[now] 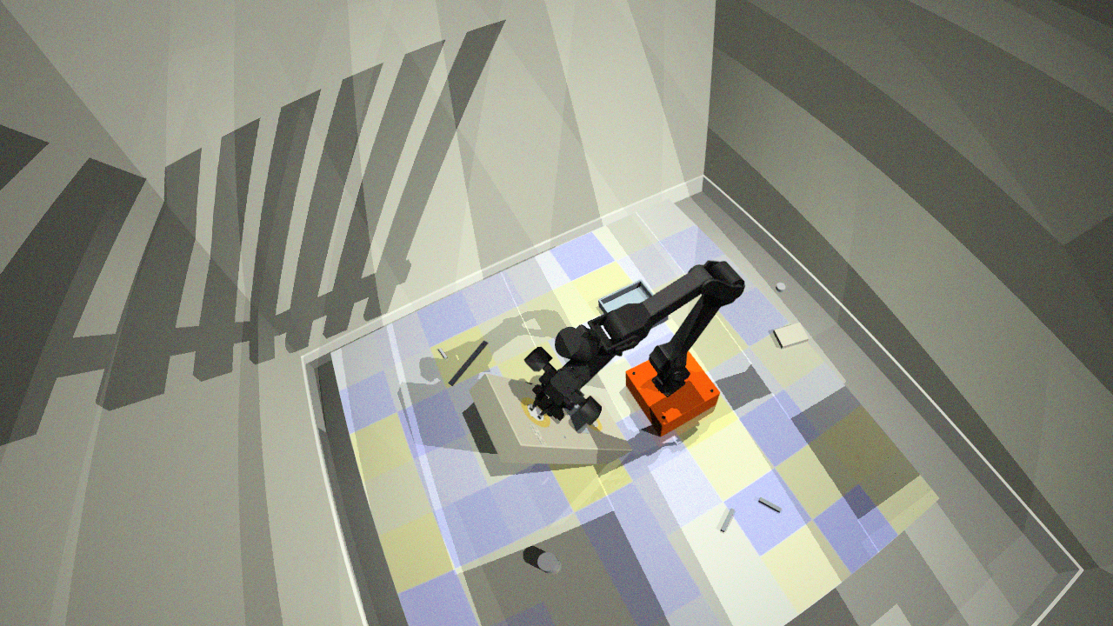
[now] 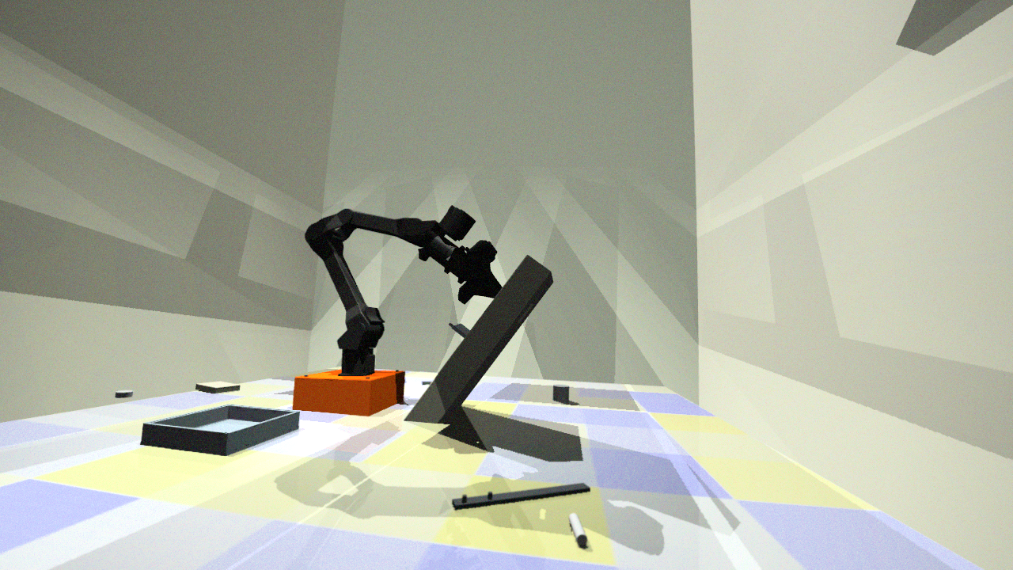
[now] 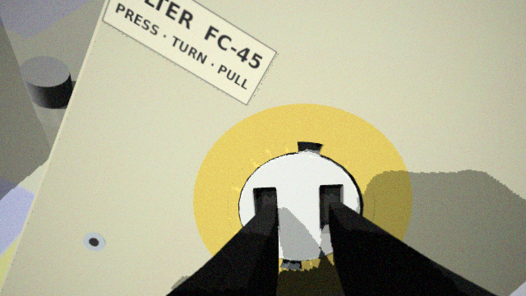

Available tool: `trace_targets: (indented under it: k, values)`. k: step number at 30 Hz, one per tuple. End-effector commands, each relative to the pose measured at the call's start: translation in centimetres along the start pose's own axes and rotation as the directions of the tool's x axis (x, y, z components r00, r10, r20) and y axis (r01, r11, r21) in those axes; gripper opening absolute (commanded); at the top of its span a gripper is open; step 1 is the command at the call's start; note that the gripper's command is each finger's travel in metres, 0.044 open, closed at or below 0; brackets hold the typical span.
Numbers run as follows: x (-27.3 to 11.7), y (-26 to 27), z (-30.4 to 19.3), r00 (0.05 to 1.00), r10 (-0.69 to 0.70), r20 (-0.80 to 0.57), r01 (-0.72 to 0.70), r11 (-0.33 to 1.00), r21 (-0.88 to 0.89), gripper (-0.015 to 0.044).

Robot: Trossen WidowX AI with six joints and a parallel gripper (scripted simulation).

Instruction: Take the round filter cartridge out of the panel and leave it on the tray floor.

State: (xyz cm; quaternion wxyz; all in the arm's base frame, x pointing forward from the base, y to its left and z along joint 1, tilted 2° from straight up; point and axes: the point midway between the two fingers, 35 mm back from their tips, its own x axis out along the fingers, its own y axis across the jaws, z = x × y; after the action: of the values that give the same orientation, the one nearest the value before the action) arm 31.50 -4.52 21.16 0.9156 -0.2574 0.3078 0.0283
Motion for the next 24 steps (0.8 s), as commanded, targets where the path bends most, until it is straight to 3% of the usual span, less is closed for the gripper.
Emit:
trace_targets:
  k: [1,24]
  values:
    - [0.12,0.23,-0.45,1.0,0.002,-0.008,-0.002,1.0,-0.004,0.0089]
    - [0.11,0.1,-0.22,1.0,0.002,-0.008,-0.002,1.0,-0.004,0.0089]
